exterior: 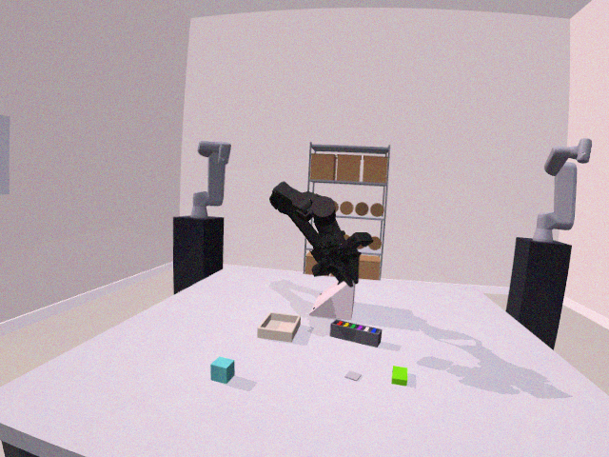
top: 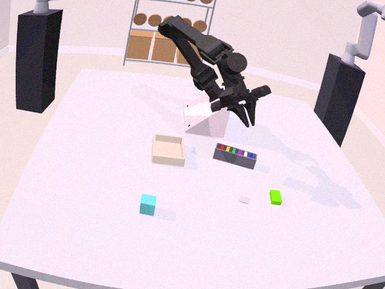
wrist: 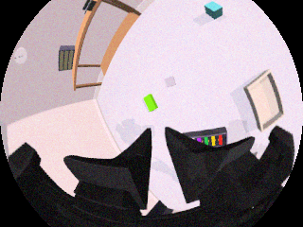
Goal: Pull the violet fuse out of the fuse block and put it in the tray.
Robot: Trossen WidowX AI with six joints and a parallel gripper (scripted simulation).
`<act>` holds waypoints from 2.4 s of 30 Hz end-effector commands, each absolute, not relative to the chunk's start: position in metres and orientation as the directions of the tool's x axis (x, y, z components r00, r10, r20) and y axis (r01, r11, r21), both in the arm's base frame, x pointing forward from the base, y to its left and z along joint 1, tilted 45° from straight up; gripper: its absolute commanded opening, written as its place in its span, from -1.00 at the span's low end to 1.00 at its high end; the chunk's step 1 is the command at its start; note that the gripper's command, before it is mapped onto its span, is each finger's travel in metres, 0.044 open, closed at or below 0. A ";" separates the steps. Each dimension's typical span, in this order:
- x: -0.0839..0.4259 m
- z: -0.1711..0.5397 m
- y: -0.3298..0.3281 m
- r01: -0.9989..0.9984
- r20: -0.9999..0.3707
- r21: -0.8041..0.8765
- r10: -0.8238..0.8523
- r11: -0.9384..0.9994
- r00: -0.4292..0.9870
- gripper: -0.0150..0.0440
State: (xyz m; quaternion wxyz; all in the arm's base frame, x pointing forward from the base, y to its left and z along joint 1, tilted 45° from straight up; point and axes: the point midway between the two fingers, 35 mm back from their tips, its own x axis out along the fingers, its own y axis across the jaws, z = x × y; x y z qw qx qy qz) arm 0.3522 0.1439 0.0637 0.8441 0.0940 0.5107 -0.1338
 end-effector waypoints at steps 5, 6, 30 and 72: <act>0.289 -0.024 0.097 0.269 -0.819 -0.499 -0.550 0.824 0.167 -0.24; 0.280 -0.032 0.090 0.239 -0.782 -0.569 -0.608 0.787 0.140 -0.24; 0.271 -0.055 0.074 0.189 -0.719 -0.663 -0.687 0.724 0.111 -0.24; 0.274 -0.074 0.056 0.190 -0.717 -0.664 -0.688 0.723 0.111 -0.24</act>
